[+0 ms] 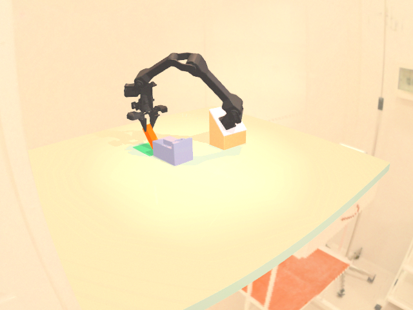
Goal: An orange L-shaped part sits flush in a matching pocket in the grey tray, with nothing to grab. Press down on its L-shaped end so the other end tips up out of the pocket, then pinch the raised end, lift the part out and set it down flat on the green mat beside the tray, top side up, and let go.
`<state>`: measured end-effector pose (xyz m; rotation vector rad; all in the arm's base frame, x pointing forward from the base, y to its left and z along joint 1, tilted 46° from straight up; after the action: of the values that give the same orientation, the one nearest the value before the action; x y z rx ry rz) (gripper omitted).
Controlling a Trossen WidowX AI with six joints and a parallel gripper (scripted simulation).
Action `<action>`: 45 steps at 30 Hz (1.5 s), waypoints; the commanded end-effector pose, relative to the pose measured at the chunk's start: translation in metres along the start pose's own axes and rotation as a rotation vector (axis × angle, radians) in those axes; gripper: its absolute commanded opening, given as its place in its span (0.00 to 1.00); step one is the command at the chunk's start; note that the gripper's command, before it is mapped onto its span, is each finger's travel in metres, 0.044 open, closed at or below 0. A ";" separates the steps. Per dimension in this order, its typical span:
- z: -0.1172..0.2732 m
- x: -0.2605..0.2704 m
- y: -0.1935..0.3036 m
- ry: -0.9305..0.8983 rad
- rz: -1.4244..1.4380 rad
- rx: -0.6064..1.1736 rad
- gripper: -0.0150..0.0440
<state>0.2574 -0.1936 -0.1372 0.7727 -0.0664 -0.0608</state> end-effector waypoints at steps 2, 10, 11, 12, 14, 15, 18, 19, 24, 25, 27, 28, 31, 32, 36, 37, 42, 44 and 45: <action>-0.001 0.001 0.000 -0.002 -0.004 0.002 0.25; 0.000 0.000 0.000 0.000 0.000 0.000 0.39; 0.000 0.000 0.000 0.000 0.000 0.000 0.43; 0.000 0.000 0.000 0.000 0.000 0.000 0.48; 0.000 0.000 0.000 0.000 0.000 0.000 0.57; 0.000 0.000 0.000 0.000 0.000 0.000 0.61; 0.007 0.001 -0.001 0.000 0.000 0.000 0.74; 0.013 0.001 -0.001 0.000 -0.001 -0.001 0.79; 0.069 0.001 -0.002 -0.001 -0.004 -0.002 0.93; 0.078 0.001 -0.001 -0.001 -0.005 -0.001 0.93; 0.086 0.000 0.000 -0.001 -0.005 -0.001 0.93; 0.086 0.000 0.000 -0.001 -0.005 -0.001 0.93; 0.080 0.002 -0.003 -0.018 -0.007 -0.015 0.93; 0.080 0.002 -0.003 -0.018 -0.007 -0.015 0.93; 0.080 0.002 -0.003 -0.018 -0.007 -0.015 0.93; 0.080 0.002 -0.003 -0.018 -0.007 -0.015 0.93; 0.080 0.002 -0.003 -0.018 -0.007 -0.015 0.93; 0.080 0.002 -0.003 -0.018 -0.007 -0.015 0.93; 0.080 0.002 -0.003 -0.018 -0.007 -0.015 0.93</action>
<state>0.2525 -0.2517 -0.0817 0.7586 -0.0807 -0.0728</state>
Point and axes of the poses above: the point midway between the two fingers, 35 mm back from their tips, its own z axis back along the fingers, its own x axis across the jaws, y = z × x, the point moved 1 cm from there along z, back along the fingers, and after that the axes turned 2 degrees about -z, right-handed, at the moved point
